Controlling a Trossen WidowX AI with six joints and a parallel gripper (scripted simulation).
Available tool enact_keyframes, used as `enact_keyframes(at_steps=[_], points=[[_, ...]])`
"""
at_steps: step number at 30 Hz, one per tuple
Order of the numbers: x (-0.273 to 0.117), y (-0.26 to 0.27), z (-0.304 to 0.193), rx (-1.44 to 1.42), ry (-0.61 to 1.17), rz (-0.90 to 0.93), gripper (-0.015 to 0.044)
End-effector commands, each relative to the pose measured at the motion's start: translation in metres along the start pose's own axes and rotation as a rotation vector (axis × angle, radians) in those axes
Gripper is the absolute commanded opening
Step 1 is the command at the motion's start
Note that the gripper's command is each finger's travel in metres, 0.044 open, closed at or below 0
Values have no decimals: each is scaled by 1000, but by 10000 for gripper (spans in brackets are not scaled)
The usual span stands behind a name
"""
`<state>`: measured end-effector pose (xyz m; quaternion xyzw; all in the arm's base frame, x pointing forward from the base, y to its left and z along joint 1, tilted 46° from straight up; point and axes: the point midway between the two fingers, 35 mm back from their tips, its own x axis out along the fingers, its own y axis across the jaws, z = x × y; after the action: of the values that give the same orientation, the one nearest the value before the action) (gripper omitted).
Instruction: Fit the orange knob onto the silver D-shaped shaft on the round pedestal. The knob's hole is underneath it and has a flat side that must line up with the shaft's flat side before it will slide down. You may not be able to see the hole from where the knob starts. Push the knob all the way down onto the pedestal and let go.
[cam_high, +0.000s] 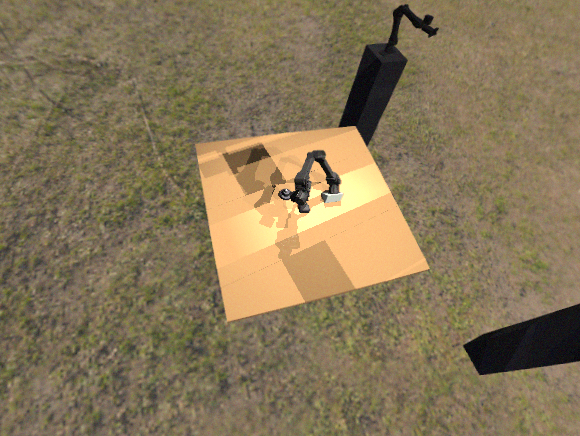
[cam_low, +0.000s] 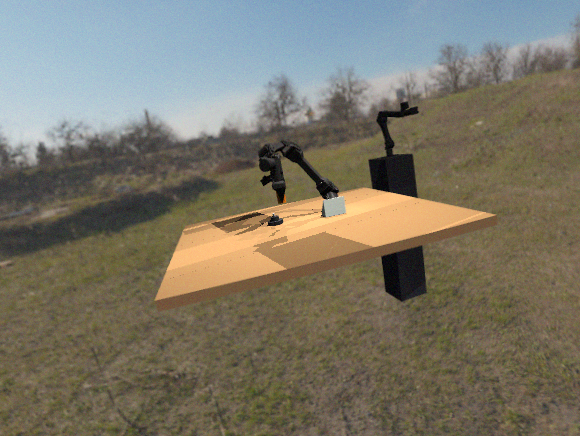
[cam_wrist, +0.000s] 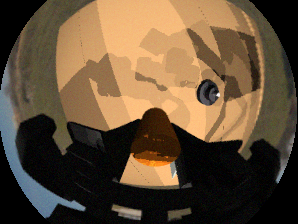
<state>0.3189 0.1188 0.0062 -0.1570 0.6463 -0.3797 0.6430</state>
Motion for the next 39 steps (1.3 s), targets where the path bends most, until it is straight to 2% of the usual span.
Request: enact_keyframes(at_steps=[1, 39], points=[[0, -10, 6, 0, 1, 7, 0], [31, -123, 54, -3, -2, 13, 0]])
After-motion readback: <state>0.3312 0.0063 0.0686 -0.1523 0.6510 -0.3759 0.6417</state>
